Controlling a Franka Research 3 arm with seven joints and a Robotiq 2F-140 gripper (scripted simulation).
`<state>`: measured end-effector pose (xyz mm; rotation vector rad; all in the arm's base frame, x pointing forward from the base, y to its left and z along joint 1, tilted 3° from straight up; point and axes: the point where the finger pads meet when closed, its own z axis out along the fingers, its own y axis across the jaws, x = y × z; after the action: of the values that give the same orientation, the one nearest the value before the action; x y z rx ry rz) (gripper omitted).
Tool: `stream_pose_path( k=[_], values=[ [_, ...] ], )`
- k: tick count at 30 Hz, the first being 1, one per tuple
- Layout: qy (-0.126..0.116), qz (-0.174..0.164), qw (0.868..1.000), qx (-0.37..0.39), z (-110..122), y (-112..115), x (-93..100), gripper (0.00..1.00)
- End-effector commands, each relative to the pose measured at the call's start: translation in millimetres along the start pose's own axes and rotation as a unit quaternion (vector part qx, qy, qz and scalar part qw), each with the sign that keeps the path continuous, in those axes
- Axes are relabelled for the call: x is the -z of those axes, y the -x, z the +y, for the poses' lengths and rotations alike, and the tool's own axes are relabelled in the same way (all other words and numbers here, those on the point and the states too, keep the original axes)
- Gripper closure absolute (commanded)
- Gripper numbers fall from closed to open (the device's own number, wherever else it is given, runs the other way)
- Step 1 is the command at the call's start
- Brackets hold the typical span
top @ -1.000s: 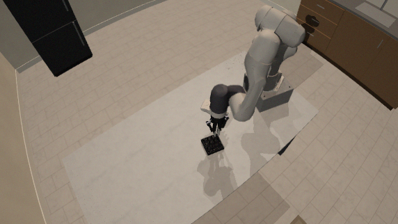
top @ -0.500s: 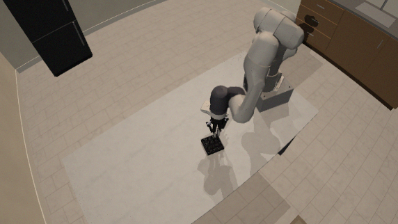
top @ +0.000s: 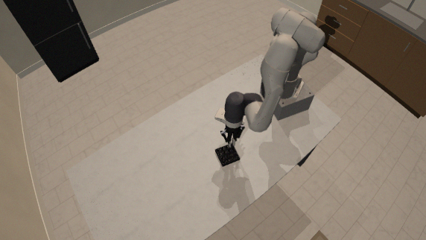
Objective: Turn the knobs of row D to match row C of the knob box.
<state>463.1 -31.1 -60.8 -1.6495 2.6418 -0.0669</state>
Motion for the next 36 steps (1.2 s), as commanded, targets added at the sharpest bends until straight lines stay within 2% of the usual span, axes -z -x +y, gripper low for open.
stream_pose_path(
  k=[1, 25, 26, 36],
  values=[
    [-0.002, -0.001, 1.0, 0.001, -1.1, 0.8, 0.1, 0.88],
    [-0.002, -0.001, 1.0, 0.001, -1.1, 0.8, 0.1, 0.88],
    [-0.002, -0.001, 1.0, 0.001, -1.1, 0.8, 0.1, 0.95],
    [-0.002, -0.001, 1.0, 0.001, -1.1, 0.8, 0.1, 0.95]
  ],
)
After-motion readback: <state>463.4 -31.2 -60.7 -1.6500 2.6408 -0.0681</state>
